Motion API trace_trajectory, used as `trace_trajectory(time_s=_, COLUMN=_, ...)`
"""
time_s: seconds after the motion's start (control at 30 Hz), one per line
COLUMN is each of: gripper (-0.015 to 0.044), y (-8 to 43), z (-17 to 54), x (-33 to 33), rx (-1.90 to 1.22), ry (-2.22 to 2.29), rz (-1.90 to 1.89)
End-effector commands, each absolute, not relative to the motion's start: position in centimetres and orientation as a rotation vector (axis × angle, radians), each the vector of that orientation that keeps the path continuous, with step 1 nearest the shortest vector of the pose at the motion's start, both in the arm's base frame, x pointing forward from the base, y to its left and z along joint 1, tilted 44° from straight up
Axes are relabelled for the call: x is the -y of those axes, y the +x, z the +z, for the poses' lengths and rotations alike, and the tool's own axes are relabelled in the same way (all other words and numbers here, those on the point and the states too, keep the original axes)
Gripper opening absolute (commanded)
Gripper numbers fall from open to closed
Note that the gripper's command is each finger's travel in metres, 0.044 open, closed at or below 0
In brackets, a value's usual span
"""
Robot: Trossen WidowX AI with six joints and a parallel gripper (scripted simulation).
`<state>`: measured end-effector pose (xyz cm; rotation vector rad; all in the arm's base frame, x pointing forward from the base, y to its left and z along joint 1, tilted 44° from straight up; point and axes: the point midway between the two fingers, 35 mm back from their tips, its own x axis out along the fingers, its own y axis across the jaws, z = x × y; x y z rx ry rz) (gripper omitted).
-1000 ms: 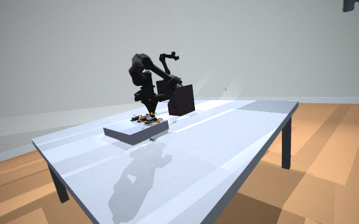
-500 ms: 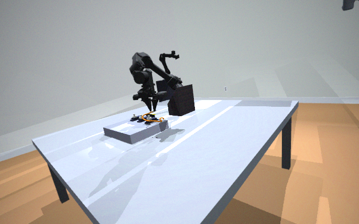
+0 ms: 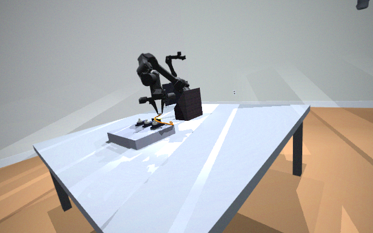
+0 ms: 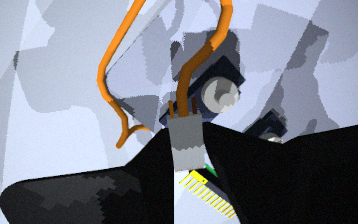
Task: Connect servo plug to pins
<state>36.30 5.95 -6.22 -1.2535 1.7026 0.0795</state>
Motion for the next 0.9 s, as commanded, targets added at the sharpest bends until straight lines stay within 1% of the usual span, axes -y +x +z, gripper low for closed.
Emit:
trace_trajectory(time_s=0.0, gripper=0.0, y=35.6, z=-5.9, x=-5.8, rx=-1.719, ry=-1.362, rz=0.216)
trace_trajectory(time_s=0.43, gripper=0.0, y=33.4, z=-5.1, x=-5.0, rx=-1.735, ry=-1.68, rz=0.635)
trace_trajectory(time_s=0.87, gripper=0.0, y=31.1, z=-4.3, x=-4.1, rx=-1.678, ry=-1.972, rz=1.09)
